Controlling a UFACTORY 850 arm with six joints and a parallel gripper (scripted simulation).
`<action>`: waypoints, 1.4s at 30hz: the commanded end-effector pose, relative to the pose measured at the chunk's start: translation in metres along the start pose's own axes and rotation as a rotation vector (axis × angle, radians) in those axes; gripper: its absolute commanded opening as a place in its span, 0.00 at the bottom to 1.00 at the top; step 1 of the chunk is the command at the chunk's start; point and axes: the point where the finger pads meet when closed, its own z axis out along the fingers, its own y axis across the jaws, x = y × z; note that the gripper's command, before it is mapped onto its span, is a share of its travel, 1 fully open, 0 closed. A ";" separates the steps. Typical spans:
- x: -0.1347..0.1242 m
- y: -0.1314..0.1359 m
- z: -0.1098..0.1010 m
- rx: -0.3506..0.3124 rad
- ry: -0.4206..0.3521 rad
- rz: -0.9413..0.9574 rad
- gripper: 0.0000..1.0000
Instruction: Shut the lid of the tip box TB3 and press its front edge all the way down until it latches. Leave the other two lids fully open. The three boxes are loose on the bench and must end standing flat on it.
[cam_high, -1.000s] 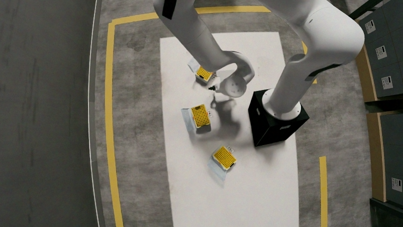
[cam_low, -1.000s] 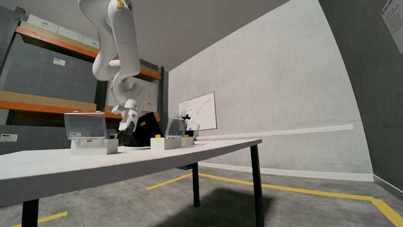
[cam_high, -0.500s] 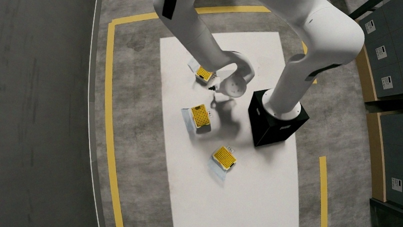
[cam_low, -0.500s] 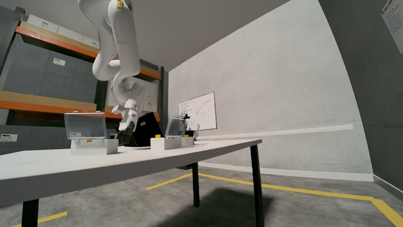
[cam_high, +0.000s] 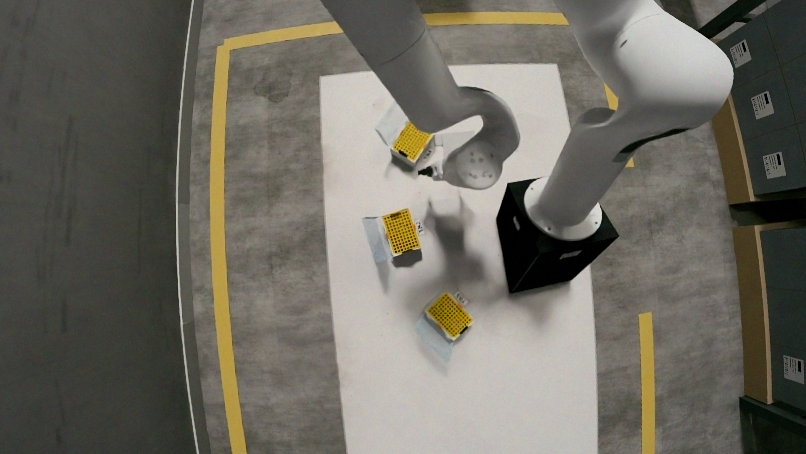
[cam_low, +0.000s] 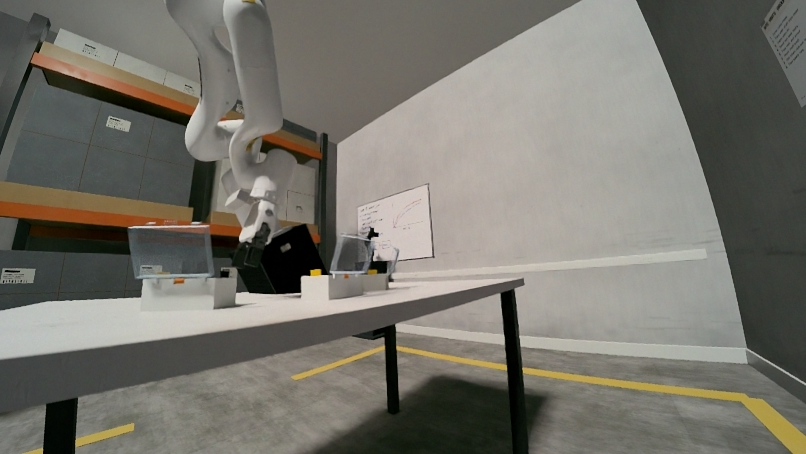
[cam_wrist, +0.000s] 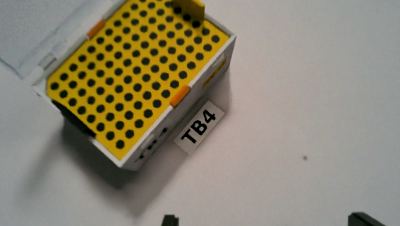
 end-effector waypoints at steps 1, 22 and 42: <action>0.007 -0.001 -0.025 -0.002 0.001 -0.001 1.00; 0.025 -0.001 -0.094 -0.002 0.001 0.000 1.00; -0.041 -0.015 -0.112 0.076 0.001 -0.289 1.00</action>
